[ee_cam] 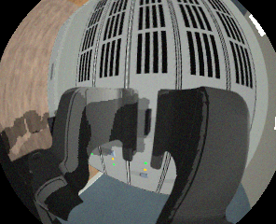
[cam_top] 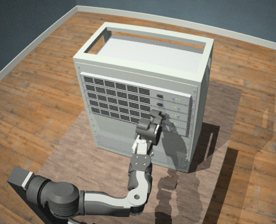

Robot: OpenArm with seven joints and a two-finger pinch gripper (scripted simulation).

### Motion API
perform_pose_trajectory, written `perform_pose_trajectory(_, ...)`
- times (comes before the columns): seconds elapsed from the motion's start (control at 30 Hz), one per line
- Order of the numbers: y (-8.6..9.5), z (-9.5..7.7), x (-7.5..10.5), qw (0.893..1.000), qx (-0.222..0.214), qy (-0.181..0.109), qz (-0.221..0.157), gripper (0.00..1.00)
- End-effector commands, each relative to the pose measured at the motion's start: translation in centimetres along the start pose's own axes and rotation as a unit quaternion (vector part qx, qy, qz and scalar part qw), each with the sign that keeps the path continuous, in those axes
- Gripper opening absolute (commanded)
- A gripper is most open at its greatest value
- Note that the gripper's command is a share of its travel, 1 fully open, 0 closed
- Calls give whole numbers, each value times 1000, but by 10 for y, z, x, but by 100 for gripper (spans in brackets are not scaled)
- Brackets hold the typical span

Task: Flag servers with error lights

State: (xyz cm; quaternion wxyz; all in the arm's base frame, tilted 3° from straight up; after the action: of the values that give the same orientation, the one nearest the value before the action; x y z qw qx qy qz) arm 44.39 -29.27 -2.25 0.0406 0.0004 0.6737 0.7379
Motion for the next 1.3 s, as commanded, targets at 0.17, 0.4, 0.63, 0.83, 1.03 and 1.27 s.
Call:
perform_pose_trajectory(0.17,-1,2,-3,1000,3,6,4,10)
perform_pose_trajectory(0.4,-1,2,-3,1000,3,6,4,10)
perform_pose_trajectory(0.63,-1,2,-4,1000,3,6,4,10)
perform_pose_trajectory(0.83,-1,2,-8,1000,3,5,4,10)
perform_pose_trajectory(1.03,-1,3,-11,1000,3,5,4,10)
perform_pose_trajectory(1.27,-1,3,-11,1000,3,5,4,10)
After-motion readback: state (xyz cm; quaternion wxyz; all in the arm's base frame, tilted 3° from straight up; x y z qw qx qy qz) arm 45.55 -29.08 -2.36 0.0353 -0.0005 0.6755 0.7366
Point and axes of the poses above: the point where the finger pads meet when closed, its own x axis back along the fingers, its own y axis across the jaws, z = x × y, the point moved 1 cm from there along x, back along the fingers, and after that the axes turned 5 degrees about -x, right-handed, at the moved point
